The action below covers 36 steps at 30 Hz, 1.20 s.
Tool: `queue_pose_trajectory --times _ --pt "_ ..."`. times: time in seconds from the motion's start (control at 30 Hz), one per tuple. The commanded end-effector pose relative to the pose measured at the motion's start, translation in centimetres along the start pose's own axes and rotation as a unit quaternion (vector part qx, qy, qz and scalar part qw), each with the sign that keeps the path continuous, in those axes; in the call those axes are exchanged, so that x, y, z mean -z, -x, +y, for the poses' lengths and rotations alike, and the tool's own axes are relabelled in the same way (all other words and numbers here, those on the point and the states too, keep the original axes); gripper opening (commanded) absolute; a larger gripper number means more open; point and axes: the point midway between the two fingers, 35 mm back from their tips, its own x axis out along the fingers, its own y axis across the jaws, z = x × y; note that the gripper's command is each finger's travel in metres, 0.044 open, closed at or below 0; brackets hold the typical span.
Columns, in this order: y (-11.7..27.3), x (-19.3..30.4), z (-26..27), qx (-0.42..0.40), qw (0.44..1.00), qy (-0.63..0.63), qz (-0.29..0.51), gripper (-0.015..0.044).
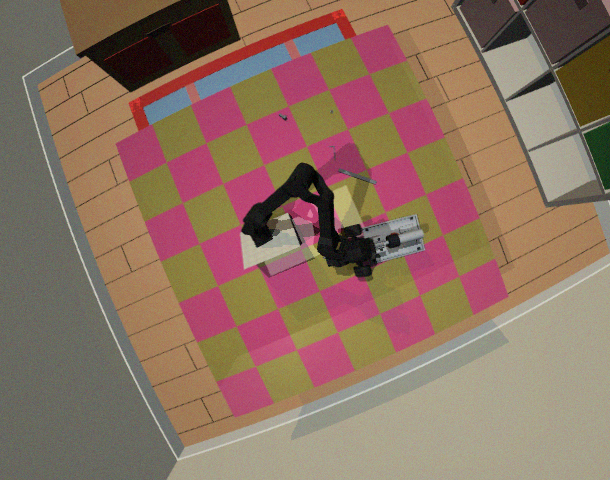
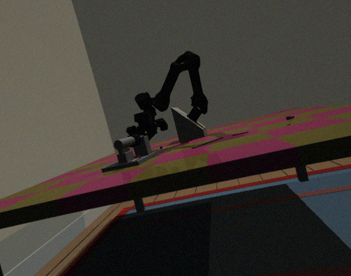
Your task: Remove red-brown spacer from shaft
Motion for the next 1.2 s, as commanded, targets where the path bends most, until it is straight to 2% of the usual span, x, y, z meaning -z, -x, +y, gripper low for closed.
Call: queue_pose_trajectory --times 0.0,1.17 --pt "-0.14 -0.47 -0.09 0.001 1.0 0.002 -0.003 0.0" --pt "-0.54 -0.87 -0.06 0.001 1.0 0.002 -0.003 0.0"
